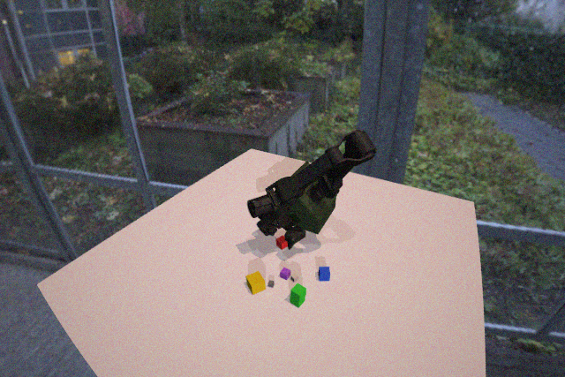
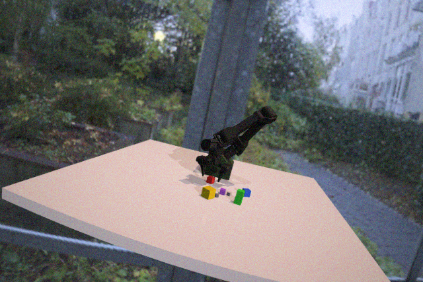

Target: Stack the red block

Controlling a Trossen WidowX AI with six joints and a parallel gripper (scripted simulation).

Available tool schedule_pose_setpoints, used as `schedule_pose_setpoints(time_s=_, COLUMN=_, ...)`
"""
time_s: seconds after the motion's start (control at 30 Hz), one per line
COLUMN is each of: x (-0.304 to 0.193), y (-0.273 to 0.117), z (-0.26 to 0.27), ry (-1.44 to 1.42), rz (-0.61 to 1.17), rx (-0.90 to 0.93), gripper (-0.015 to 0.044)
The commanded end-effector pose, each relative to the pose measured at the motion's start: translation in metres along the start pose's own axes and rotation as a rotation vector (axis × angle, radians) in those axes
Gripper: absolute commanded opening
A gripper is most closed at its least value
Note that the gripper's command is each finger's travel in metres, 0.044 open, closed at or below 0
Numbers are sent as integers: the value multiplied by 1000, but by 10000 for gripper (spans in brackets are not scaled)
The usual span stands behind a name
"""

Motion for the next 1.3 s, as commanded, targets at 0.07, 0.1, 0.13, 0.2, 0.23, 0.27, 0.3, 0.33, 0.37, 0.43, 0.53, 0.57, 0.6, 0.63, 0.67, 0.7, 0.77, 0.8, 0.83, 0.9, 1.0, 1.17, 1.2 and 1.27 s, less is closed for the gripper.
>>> schedule_pose_setpoints(time_s=0.07, x=-4, y=11, z=0, ry=12, rz=7, rx=8, gripper=440)
schedule_pose_setpoints(time_s=0.1, x=-4, y=12, z=1, ry=12, rz=7, rx=9, gripper=440)
schedule_pose_setpoints(time_s=0.13, x=-4, y=13, z=1, ry=12, rz=7, rx=9, gripper=440)
schedule_pose_setpoints(time_s=0.2, x=-4, y=13, z=1, ry=12, rz=7, rx=9, gripper=440)
schedule_pose_setpoints(time_s=0.23, x=-4, y=13, z=1, ry=12, rz=7, rx=9, gripper=440)
schedule_pose_setpoints(time_s=0.27, x=-4, y=13, z=1, ry=12, rz=7, rx=9, gripper=440)
schedule_pose_setpoints(time_s=0.3, x=-4, y=13, z=1, ry=12, rz=7, rx=9, gripper=440)
schedule_pose_setpoints(time_s=0.33, x=-4, y=13, z=1, ry=12, rz=7, rx=9, gripper=440)
schedule_pose_setpoints(time_s=0.37, x=-4, y=13, z=1, ry=12, rz=7, rx=9, gripper=440)
schedule_pose_setpoints(time_s=0.43, x=-4, y=13, z=1, ry=12, rz=7, rx=9, gripper=440)
schedule_pose_setpoints(time_s=0.53, x=-4, y=13, z=1, ry=12, rz=7, rx=9, gripper=440)
schedule_pose_setpoints(time_s=0.57, x=-4, y=13, z=1, ry=12, rz=7, rx=9, gripper=440)
schedule_pose_setpoints(time_s=0.6, x=-4, y=13, z=1, ry=12, rz=7, rx=9, gripper=440)
schedule_pose_setpoints(time_s=0.63, x=-4, y=12, z=0, ry=12, rz=7, rx=9, gripper=440)
schedule_pose_setpoints(time_s=0.67, x=-4, y=12, z=0, ry=12, rz=7, rx=9, gripper=414)
schedule_pose_setpoints(time_s=0.7, x=-4, y=12, z=0, ry=12, rz=7, rx=9, gripper=387)
schedule_pose_setpoints(time_s=0.77, x=-4, y=12, z=0, ry=12, rz=7, rx=9, gripper=335)
schedule_pose_setpoints(time_s=0.8, x=-4, y=12, z=0, ry=12, rz=7, rx=9, gripper=309)
schedule_pose_setpoints(time_s=0.83, x=-4, y=12, z=0, ry=12, rz=7, rx=9, gripper=282)
schedule_pose_setpoints(time_s=0.9, x=-4, y=12, z=0, ry=12, rz=7, rx=9, gripper=230)
schedule_pose_setpoints(time_s=1.0, x=-4, y=12, z=0, ry=12, rz=7, rx=9, gripper=151)
schedule_pose_setpoints(time_s=1.17, x=-4, y=12, z=0, ry=12, rz=7, rx=9, gripper=98)
schedule_pose_setpoints(time_s=1.2, x=-4, y=12, z=0, ry=12, rz=7, rx=9, gripper=92)
schedule_pose_setpoints(time_s=1.27, x=-4, y=12, z=0, ry=12, rz=7, rx=9, gripper=78)
Point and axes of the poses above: the point midway between the two fingers, 35 mm back from their tips, its own y axis out along the fingers, its own z axis across the jaws, x = y × z, the point moved 9 cm from there along -y, back along the fingers, and after that the axes turned 11 degrees about -y, right-handed, at the moved point
